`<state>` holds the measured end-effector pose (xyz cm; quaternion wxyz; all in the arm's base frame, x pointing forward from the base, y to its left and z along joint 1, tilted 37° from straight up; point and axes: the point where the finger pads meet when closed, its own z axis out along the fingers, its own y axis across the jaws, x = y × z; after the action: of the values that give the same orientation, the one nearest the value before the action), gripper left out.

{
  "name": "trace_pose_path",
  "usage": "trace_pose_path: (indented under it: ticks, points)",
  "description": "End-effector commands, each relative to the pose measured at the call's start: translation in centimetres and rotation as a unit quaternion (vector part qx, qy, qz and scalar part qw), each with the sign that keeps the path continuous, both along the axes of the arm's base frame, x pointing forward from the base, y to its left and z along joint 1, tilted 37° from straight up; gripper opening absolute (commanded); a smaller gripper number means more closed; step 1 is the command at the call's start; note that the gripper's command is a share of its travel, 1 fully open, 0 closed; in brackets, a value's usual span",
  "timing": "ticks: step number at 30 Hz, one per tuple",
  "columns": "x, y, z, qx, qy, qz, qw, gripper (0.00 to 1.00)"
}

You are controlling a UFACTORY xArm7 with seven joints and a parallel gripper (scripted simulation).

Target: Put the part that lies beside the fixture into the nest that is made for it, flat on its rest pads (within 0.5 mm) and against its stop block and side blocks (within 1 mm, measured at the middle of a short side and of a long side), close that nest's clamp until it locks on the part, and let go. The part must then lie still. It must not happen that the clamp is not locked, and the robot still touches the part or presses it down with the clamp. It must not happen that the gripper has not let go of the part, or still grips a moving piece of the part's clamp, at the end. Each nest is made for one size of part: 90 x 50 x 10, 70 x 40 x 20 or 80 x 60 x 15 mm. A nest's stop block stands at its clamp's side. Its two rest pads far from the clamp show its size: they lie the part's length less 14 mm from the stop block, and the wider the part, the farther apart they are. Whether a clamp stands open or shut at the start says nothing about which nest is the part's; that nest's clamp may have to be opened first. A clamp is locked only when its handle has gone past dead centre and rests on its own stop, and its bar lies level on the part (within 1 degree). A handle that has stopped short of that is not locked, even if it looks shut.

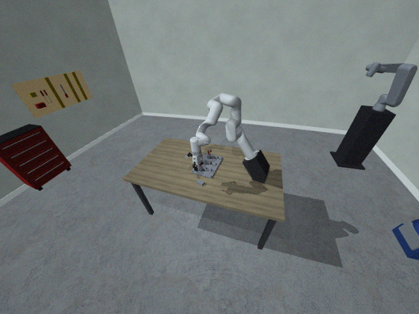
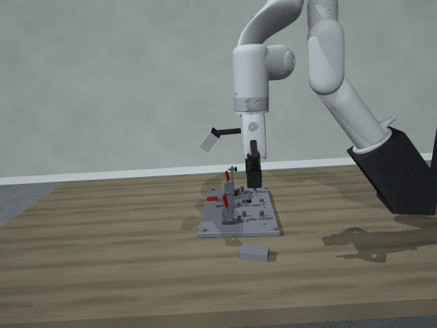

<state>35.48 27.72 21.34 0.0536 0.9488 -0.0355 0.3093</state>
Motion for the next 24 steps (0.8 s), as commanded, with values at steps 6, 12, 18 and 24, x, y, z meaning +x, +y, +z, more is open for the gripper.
trace_pose_path:
  ticks: [6,12,18,24]
  points:
    - [0.01,0.14,0.12,0.001,-0.001,0.001,1.0,1.0]
    - [0.01,0.14,0.12,0.025,-0.006,-0.032,0.999,1.0]
    - [0.01,0.14,0.12,0.061,-0.014,-0.082,0.995,1.0]
    - [0.01,0.14,0.12,0.064,-0.014,-0.086,0.994,1.0]
